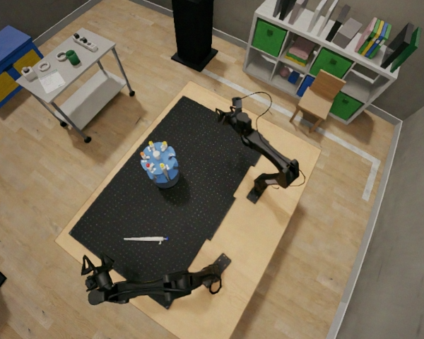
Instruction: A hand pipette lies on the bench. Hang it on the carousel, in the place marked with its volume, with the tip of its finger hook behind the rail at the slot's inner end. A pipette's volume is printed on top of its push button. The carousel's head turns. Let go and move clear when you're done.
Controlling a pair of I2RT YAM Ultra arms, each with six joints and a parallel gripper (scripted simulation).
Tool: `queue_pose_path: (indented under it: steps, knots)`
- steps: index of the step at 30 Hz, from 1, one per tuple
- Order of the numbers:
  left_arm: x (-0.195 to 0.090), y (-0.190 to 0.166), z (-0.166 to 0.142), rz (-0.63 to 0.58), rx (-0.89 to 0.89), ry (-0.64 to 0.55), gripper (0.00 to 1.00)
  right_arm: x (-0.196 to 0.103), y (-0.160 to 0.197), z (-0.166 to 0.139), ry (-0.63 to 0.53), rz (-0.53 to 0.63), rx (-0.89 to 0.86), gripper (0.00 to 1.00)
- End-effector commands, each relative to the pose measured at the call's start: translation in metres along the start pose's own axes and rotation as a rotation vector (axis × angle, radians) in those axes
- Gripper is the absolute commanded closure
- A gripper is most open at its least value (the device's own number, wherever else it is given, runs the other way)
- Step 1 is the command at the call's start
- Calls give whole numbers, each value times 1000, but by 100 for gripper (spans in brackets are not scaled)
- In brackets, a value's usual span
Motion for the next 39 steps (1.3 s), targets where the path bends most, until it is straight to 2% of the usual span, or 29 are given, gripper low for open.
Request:
queue_pose_path:
  steps: [1,4,7,8,10,11,13,14,16,19,20,22,24,31,32,33,34,36,37,39]
  knots:
    - [-2,-9,-2,-1,22,7,0,-7,-6,-7,201,-102,-112,0]
    - [-2,-9,-2,-1,22,7,0,-7,-5,-7,223,-104,-128,0]
    - [-2,-9,-2,-1,22,7,0,-28,-4,-2,308,-122,-190,0]
    - [-2,-9,-2,-1,22,7,0,-47,7,4,288,-86,-191,0]
    - [-2,-9,-2,-1,22,7,0,-61,6,7,330,-95,-221,0]
    - [-2,-9,-2,-1,22,7,0,-62,1,6,369,-116,-240,0]
    - [-2,-9,-2,-1,22,7,0,-80,6,8,375,-98,-251,0]
    - [-2,-9,-2,-1,22,7,0,-76,0,4,429,-127,-272,0]
    - [-2,-9,-2,-1,22,7,0,-98,5,10,419,-102,-281,0]
    - [-2,-9,-2,-1,22,7,0,-92,3,6,436,-112,-283,0]
    - [-2,-9,-2,-1,22,7,0,-93,-1,5,475,-133,-299,0]
    - [-2,-9,-2,-1,22,7,0,-107,-4,8,517,-141,-324,0]
    - [-2,-9,-2,-1,22,7,0,-133,2,12,507,-109,-336,0]
    - [-2,-9,-2,-1,22,7,0,-179,-4,12,598,-109,-389,0]
    - [-2,-9,-2,-1,22,7,0,-180,-5,11,598,-109,-389,0]
    - [-2,-9,-2,-1,22,7,0,-175,-10,9,655,-142,-400,0]
    - [-2,-9,-2,-1,22,7,0,-186,-10,11,653,-133,-406,0]
    - [-2,-9,-2,-1,22,7,0,-186,-10,11,653,-133,-406,0]
    - [-2,-9,-2,-1,22,7,0,-188,-12,9,700,-140,-423,0]
    - [-2,-9,-2,-1,22,7,0,-213,-12,12,683,-119,-431,0]
Point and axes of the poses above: on each arm, the point where the finger pads meet when closed, its own x axis out along the fingers, its own y axis across the jaws, z = x × y, the point moved 4 cm from there along -x, back along the fingers, and after that the axes turned 15 degrees about x, right-handed, at the moved point
